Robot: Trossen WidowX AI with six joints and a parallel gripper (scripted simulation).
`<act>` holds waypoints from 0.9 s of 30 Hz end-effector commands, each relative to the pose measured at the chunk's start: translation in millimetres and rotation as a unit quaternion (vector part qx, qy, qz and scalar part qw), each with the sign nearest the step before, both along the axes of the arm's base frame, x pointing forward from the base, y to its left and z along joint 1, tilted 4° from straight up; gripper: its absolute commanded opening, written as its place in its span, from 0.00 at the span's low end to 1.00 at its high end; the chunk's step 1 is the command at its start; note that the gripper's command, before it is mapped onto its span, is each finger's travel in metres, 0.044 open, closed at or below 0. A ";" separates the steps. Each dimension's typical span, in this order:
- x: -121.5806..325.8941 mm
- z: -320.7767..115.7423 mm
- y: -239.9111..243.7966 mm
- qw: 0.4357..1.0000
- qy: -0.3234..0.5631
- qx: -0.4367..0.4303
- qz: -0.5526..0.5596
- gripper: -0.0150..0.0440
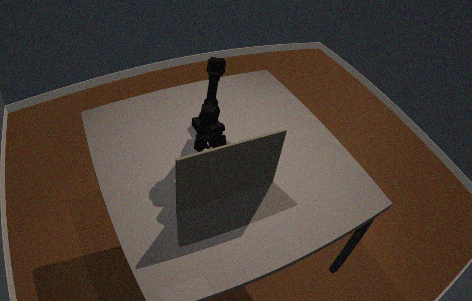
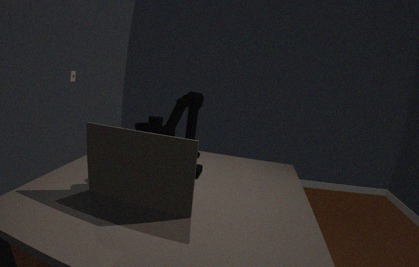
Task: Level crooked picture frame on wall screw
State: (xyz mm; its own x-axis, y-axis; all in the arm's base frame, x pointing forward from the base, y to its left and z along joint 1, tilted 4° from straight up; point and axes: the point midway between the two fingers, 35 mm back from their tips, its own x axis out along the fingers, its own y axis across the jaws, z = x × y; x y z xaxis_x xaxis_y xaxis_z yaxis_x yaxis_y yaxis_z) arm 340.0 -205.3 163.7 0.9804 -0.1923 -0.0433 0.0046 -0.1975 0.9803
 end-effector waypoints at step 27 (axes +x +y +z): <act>0.1 5.4 2.3 1.000 -0.008 -0.005 -0.002 0.25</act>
